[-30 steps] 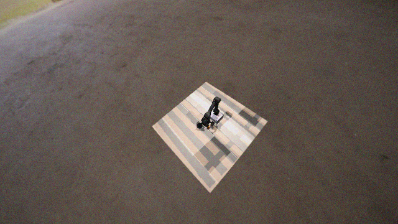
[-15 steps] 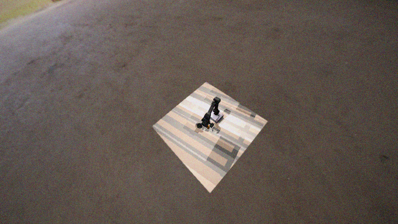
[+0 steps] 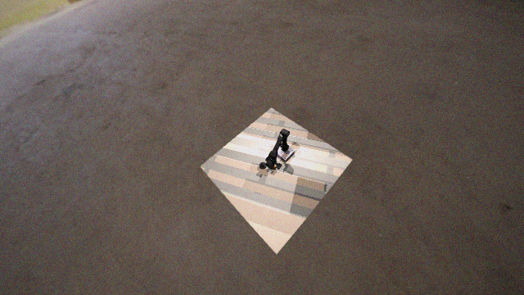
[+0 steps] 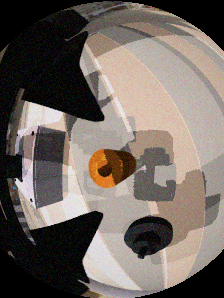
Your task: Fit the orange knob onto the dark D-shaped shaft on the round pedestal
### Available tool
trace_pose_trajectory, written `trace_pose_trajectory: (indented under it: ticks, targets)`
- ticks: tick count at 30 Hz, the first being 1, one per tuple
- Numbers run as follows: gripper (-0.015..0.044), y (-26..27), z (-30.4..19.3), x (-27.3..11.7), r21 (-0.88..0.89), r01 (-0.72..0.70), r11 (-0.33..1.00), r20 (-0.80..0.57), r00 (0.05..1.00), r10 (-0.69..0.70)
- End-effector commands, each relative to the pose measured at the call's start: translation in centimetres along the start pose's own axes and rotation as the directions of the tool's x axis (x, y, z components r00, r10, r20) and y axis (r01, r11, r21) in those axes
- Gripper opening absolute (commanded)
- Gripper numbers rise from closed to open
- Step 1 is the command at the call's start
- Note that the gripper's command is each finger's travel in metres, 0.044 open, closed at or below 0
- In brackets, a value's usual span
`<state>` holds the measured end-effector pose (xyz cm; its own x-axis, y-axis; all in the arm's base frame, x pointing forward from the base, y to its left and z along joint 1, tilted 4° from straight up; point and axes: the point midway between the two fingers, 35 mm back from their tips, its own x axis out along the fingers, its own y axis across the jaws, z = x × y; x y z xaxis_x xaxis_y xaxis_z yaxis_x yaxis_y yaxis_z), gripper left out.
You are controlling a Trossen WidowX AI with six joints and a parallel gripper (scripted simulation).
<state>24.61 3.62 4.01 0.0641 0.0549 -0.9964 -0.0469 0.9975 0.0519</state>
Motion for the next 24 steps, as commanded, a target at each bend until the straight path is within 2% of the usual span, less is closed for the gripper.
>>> trace_pose_trajectory:
  ticks: [1,24]
  targets:
    - [0.0440,-0.1,0.0,0.8,0.005,0.004,1.000,-0.003,1.000,-0.004]
    - [0.0440,-0.1,0.1,4.5,0.005,0.004,1.000,-0.003,1.000,-0.004]
